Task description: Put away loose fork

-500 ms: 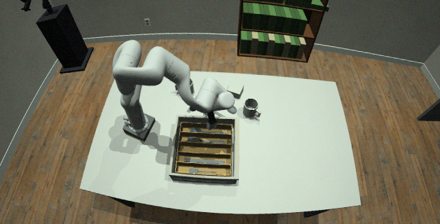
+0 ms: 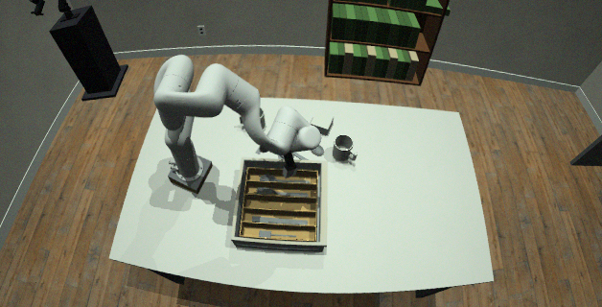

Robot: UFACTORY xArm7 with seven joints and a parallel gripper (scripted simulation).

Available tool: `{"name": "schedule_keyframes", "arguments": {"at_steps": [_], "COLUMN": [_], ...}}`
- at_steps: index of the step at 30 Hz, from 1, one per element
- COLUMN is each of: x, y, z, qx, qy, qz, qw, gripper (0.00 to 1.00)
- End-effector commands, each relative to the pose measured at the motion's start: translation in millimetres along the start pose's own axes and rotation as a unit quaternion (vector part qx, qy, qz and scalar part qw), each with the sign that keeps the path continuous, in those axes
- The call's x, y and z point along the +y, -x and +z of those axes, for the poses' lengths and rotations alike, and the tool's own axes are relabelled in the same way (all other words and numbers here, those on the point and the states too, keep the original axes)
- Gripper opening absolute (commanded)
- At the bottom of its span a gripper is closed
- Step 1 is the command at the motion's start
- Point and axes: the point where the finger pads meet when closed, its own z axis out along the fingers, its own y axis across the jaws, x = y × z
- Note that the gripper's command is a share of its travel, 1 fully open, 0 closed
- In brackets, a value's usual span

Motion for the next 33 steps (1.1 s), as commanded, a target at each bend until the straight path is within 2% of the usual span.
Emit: {"name": "schedule_keyframes", "arguments": {"at_steps": [1, 4, 5, 7, 8, 10, 11, 12, 13, 14, 15, 16, 17, 21, 33], "x": [-0.8, -2.5, -6.0, -22.5, -35.6, -35.6, -50.4, -50.4, -64.7, -64.7, -76.1, -76.1, -83.5, -87.3, -87.3], "y": [0.2, -0.3, -1.1, -0.3, 3.9, 3.9, 11.8, 11.8, 22.3, 22.3, 33.0, 33.0, 41.0, 45.5, 45.5], "z": [-1.4, -0.7, 0.2, 0.0, -2.4, -2.4, -6.0, -6.0, -9.6, -9.6, -12.5, -12.5, -14.3, -15.1, -15.1], "qx": [0.001, 0.014, 0.039, 0.128, 0.151, 0.182, 0.218, 0.232, 0.263, 0.275, 0.303, 0.305, 0.324, 0.333, 0.333], "qy": [-0.001, 0.000, 0.003, 0.007, 0.002, 0.003, -0.005, -0.006, -0.015, -0.016, -0.026, -0.027, -0.034, -0.038, -0.038], "qz": [-0.001, -0.006, -0.016, -0.060, -0.076, -0.092, -0.120, -0.128, -0.156, -0.162, -0.189, -0.190, -0.209, -0.219, -0.219], "qw": [1.000, 1.000, 0.999, 0.990, 0.986, 0.979, 0.968, 0.964, 0.952, 0.948, 0.934, 0.933, 0.922, 0.916, 0.916], "gripper": [1.00, 1.00, 1.00, 1.00, 1.00, 1.00, 1.00, 1.00, 1.00, 1.00, 1.00, 1.00, 1.00, 1.00, 1.00]}}
